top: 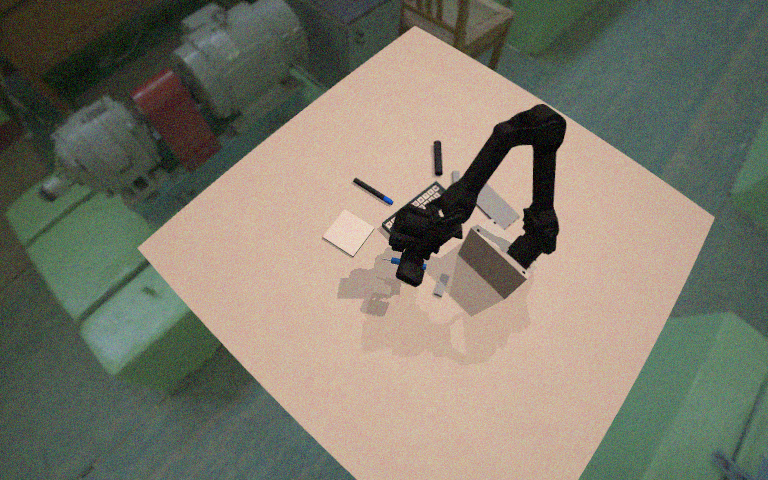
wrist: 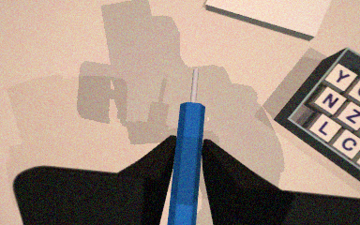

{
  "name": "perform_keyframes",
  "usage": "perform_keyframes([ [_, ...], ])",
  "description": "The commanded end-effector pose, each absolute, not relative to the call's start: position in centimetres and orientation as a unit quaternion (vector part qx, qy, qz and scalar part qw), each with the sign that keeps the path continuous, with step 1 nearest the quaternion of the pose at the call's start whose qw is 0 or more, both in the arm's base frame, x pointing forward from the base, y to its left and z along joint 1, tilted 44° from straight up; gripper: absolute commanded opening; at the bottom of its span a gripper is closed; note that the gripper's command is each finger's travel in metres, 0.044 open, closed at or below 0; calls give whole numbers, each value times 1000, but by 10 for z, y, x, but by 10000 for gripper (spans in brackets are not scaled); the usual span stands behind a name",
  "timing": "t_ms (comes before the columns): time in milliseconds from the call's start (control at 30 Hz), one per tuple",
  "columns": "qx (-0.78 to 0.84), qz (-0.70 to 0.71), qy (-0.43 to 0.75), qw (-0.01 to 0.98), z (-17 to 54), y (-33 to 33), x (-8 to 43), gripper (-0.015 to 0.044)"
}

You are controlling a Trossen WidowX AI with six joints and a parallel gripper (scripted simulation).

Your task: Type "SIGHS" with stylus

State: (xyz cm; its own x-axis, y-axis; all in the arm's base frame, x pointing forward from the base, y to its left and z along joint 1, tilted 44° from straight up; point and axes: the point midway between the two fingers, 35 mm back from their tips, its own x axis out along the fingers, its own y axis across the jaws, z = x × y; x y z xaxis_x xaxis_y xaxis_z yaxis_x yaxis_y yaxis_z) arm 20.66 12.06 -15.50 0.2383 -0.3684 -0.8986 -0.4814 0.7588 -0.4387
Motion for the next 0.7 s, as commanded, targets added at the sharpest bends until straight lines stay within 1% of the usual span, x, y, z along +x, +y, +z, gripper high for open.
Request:
perform_keyframes([
  [0,-314,21,633,708,-150,116,217,0],
  [167,-275,-7,654,705,-144,110,229,0],
  [667,-81,-117,728,671,-112,83,267,0],
])
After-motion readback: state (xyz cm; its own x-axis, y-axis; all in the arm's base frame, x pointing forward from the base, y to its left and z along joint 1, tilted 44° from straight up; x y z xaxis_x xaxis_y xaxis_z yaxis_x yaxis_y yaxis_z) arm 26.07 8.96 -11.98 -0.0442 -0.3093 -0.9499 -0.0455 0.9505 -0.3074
